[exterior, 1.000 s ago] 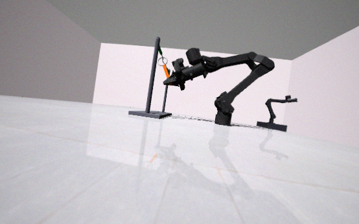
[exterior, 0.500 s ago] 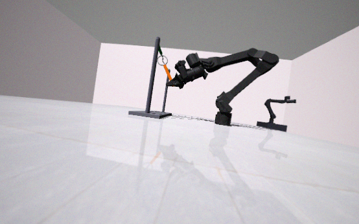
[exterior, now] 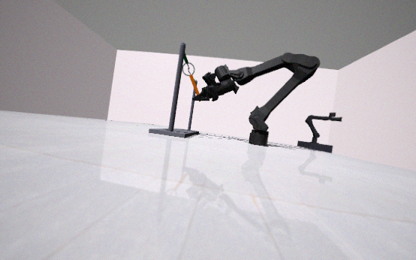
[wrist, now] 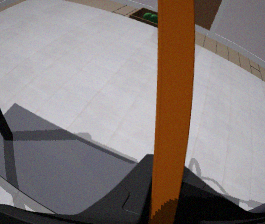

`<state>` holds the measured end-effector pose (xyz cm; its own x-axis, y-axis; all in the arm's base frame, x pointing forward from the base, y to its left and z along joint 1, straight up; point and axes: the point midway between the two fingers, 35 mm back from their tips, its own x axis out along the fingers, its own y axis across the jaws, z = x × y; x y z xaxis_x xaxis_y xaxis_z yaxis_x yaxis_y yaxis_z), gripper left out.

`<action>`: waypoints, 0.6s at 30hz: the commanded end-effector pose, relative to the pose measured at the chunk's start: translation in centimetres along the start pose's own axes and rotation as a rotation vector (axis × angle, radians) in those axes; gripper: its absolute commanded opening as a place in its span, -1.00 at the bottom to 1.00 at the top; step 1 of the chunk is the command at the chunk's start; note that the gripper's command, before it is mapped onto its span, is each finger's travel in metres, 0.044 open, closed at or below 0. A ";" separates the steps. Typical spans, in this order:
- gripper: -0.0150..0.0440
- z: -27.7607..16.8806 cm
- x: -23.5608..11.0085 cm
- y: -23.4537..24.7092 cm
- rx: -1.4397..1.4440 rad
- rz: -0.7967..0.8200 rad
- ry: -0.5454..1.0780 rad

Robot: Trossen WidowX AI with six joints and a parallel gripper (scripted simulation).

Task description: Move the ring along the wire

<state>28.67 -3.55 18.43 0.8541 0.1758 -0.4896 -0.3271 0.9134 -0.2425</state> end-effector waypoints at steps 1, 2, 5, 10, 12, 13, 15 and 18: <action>-1.00 0.4 0.0 -0.8 -0.097 -0.023 -0.014; -1.00 0.4 0.0 -0.8 -0.108 -0.028 -0.014; -1.00 0.3 0.0 -0.9 -0.133 -0.042 -0.016; -1.00 0.1 0.0 -0.4 -0.132 -0.064 -0.019; -1.00 0.1 0.0 -0.1 -0.122 -0.069 -0.020; -1.00 0.0 0.0 0.1 -0.113 -0.072 -0.020; -1.00 -0.1 0.1 0.5 -0.093 -0.080 -0.022; -1.00 -0.1 0.1 1.3 -0.053 -0.089 -0.025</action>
<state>28.63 -3.11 18.30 0.8850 0.1148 -0.4512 -0.2954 0.8876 -0.3536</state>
